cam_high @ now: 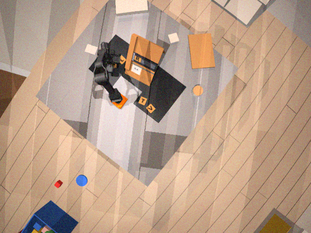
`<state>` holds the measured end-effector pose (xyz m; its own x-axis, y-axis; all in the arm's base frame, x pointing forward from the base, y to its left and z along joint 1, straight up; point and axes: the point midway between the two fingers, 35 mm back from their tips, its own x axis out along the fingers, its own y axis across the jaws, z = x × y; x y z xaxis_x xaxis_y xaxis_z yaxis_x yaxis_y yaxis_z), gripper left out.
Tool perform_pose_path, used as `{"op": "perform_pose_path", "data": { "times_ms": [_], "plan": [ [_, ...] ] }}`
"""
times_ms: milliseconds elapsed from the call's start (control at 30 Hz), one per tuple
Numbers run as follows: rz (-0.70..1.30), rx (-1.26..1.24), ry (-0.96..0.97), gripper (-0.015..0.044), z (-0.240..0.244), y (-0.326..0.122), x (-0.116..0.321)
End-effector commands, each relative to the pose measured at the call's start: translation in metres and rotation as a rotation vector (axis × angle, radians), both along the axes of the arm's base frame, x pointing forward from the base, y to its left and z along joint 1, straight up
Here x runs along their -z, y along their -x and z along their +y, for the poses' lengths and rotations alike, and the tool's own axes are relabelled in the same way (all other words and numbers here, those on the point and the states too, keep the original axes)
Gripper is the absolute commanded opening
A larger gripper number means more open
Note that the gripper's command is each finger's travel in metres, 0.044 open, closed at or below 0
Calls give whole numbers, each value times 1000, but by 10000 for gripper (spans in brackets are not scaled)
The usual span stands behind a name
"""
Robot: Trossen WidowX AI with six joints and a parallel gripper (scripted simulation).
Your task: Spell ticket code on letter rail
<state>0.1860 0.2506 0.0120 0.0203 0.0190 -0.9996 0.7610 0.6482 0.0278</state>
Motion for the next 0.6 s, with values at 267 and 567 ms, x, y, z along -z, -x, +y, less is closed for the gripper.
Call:
{"op": "perform_pose_path", "data": {
  "times_ms": [267, 567],
  "plan": [
    [-3, 4, 1, 0, -1, 1, -6],
    [-3, 4, 1, 0, -1, 2, -10]
  ]
}}
